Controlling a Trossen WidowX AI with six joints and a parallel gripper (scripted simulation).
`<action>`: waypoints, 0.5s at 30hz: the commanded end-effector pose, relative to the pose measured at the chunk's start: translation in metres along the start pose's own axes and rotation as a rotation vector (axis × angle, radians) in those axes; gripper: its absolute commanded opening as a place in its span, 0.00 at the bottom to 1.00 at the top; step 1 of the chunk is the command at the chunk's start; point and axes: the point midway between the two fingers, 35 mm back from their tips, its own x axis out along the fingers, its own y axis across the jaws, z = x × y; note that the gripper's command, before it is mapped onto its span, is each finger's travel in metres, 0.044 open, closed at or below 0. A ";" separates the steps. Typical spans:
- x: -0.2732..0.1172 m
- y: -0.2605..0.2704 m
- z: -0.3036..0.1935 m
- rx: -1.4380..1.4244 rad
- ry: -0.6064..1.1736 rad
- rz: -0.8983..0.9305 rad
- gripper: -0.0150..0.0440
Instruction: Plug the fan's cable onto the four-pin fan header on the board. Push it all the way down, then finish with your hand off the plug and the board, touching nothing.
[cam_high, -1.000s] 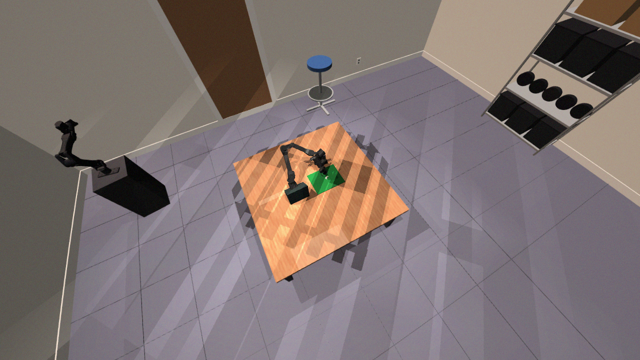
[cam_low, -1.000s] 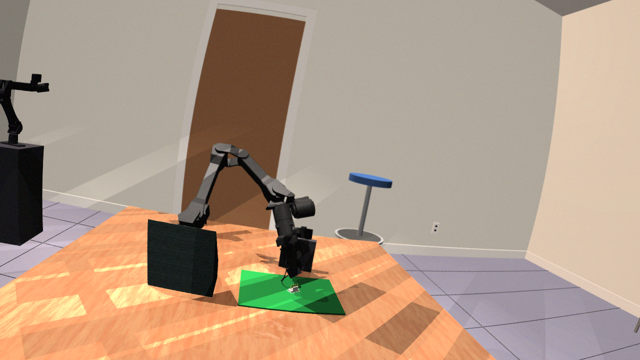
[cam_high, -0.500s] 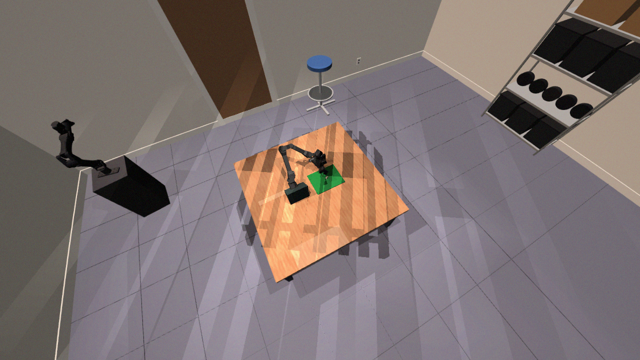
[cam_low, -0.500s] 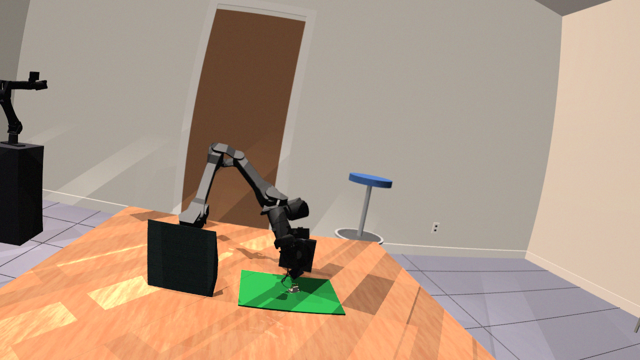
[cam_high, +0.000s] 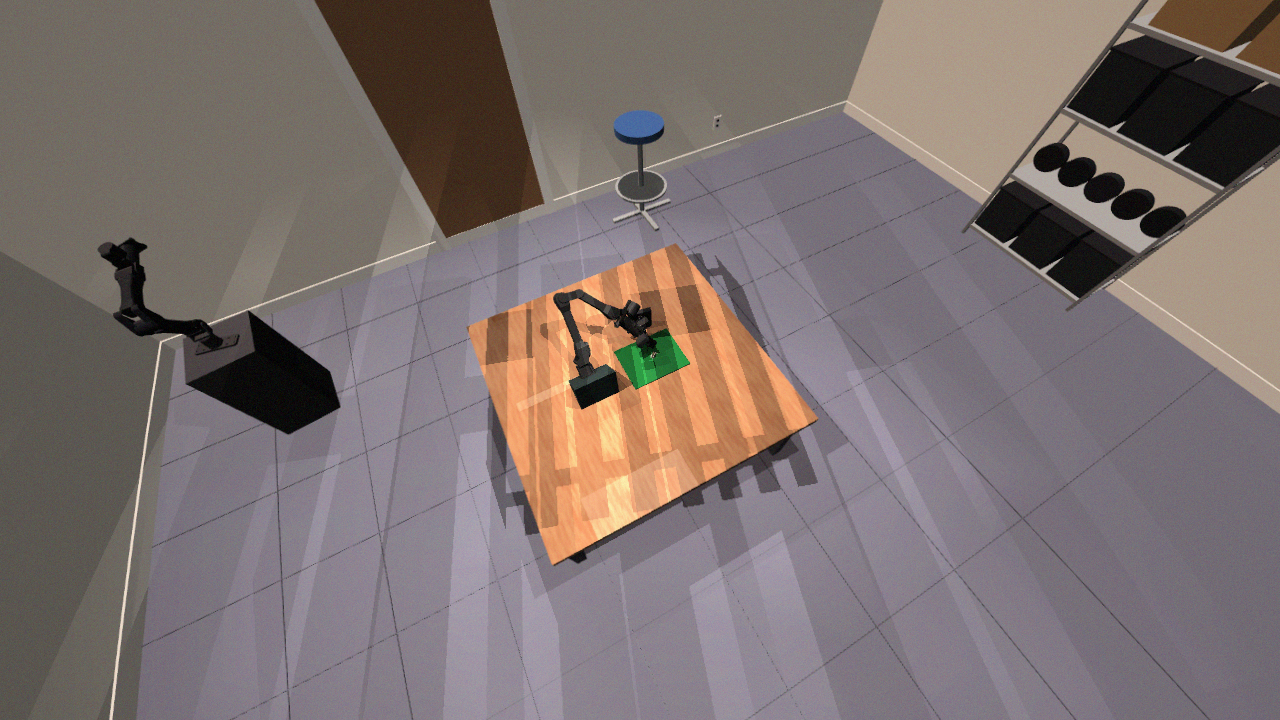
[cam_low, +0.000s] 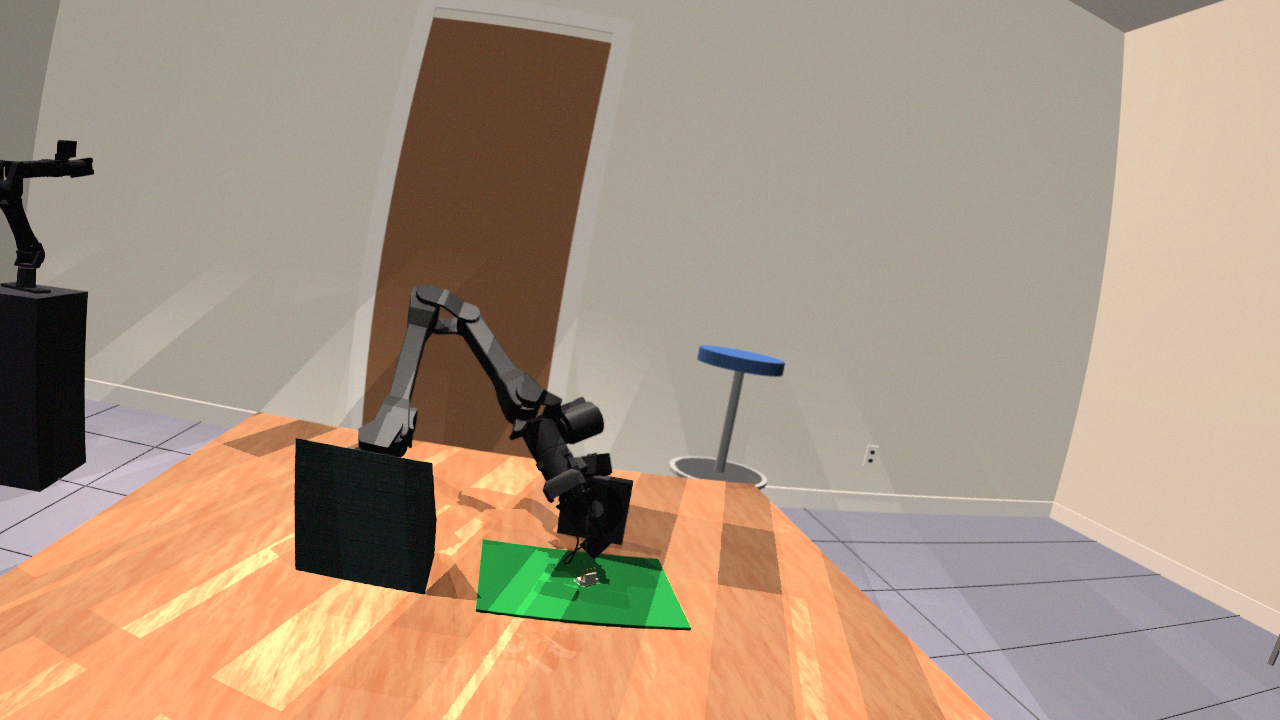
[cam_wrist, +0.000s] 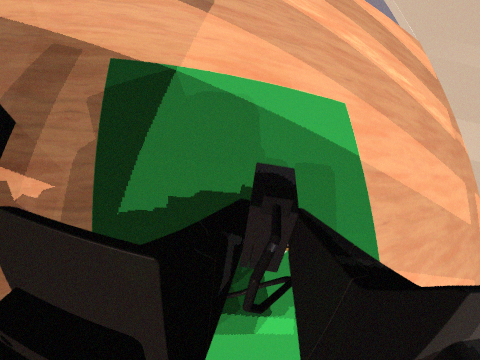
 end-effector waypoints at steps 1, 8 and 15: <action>-0.002 0.001 0.001 0.014 -0.046 -0.004 0.25; -0.004 0.003 0.001 0.033 -0.112 0.000 0.25; -0.007 0.004 0.001 0.056 -0.178 0.007 0.25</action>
